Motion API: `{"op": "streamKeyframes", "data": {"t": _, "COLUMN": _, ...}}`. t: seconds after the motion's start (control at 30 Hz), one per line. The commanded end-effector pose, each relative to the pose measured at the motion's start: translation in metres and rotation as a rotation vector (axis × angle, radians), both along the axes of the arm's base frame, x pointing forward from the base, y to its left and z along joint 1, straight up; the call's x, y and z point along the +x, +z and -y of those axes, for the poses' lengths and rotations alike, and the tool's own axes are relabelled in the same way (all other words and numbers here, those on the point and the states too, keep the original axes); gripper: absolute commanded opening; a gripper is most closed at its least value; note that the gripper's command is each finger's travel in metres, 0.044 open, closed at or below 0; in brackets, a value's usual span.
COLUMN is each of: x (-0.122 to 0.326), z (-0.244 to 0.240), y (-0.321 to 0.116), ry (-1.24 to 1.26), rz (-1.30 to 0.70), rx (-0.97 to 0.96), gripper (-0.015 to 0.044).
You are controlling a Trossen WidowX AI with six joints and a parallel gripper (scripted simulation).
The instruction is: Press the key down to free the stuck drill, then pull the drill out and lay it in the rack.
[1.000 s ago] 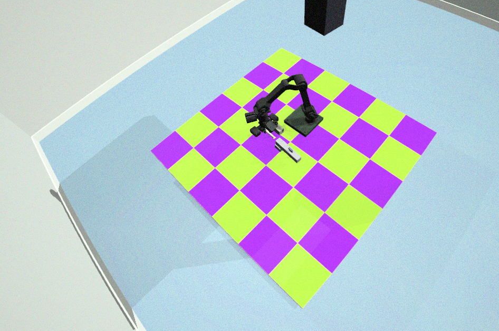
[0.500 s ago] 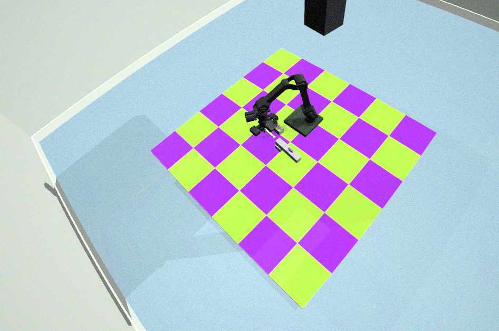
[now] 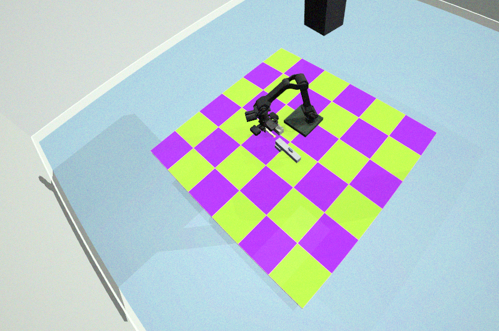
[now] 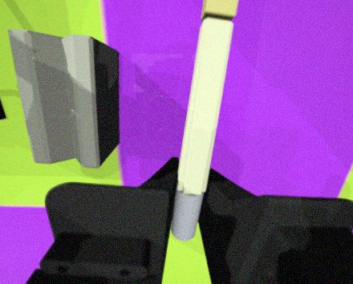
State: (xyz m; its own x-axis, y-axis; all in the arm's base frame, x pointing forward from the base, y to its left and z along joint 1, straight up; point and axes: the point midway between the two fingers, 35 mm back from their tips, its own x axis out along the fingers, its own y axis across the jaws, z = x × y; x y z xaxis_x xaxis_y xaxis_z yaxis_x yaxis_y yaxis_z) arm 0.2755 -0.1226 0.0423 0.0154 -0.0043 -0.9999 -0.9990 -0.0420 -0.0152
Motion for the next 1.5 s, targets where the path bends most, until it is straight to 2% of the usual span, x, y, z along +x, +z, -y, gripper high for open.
{"op": "streamKeyframes", "data": {"t": 0.0, "x": 0.000, "z": 0.000, "y": 0.003, "ry": -0.003, "rz": 0.004, "rx": -0.005, "gripper": 0.0000}}
{"op": "streamKeyframes", "data": {"t": 1.47, "x": -0.003, "z": -0.003, "y": 0.019, "ry": -0.003, "rz": 0.004, "rx": -0.005, "gripper": 0.0000}}
